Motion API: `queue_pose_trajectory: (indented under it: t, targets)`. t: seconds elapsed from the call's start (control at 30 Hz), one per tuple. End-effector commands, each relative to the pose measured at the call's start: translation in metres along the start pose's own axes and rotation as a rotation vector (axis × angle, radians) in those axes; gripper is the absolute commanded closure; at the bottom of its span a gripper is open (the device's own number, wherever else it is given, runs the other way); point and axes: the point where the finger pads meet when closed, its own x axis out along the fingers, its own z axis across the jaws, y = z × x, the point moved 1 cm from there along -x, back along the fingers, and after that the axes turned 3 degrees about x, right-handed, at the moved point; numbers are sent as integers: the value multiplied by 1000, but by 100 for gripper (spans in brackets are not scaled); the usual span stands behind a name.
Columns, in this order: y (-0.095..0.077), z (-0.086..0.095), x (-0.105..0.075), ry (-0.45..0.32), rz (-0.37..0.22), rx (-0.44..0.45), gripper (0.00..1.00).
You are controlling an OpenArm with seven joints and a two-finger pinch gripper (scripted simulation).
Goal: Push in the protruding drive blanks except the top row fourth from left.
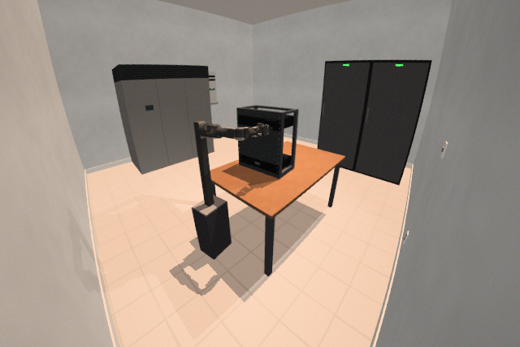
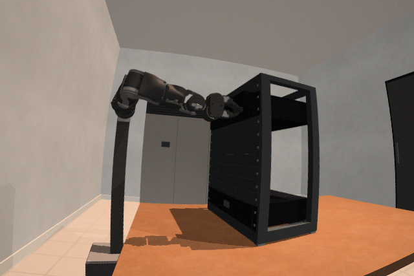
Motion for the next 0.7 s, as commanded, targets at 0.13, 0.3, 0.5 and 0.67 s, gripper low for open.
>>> queue_pose_trajectory:
  t: [0.13,0.3,0.5,0.67]
  targets:
    - [1,4,1,-9,0,0,100]
    - [0,5,7,-8,0,0,100]
    - [1,5,11,-8,0,0,100]
    - [1,5,11,-8,0,0,100]
